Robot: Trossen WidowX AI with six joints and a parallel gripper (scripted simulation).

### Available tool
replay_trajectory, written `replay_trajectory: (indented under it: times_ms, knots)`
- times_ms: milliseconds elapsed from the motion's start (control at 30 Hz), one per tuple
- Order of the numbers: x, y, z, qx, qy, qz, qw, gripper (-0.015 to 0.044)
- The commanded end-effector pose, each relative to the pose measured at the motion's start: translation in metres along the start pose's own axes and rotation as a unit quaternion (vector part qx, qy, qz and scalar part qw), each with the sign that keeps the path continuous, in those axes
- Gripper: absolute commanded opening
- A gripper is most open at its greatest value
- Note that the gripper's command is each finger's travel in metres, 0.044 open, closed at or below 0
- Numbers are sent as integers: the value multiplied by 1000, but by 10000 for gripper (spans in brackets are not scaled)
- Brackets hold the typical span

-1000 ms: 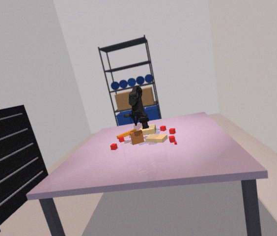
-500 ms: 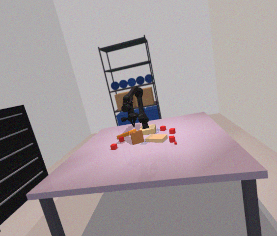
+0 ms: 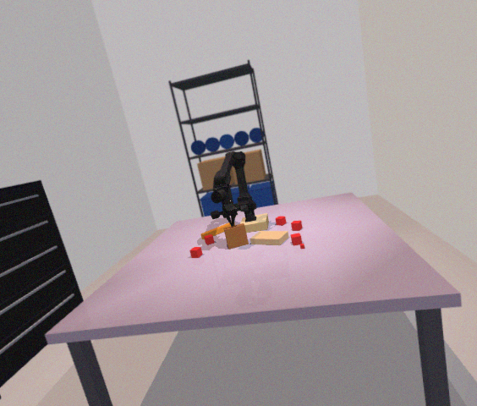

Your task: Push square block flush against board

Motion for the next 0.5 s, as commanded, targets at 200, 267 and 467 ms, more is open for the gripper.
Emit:
replay_trajectory:
  times_ms: [200,267,467]
  knots:
    - [3,-9,-1,-1,-4,2,1000,0]
    - [3,-12,-1,-1,-4,1,1000,0]
    - [3,-19,-3,-1,-4,1,1000,0]
Point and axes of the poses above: the point midway between the two fingers, 35 mm back from their tips, its own x axis out along the fingers, its own z axis across the jaws, y = z × x, the point moved 3 cm from there along -x, back along the fingers, and after that the axes turned 8 degrees about -x, right-handed, at the moved point
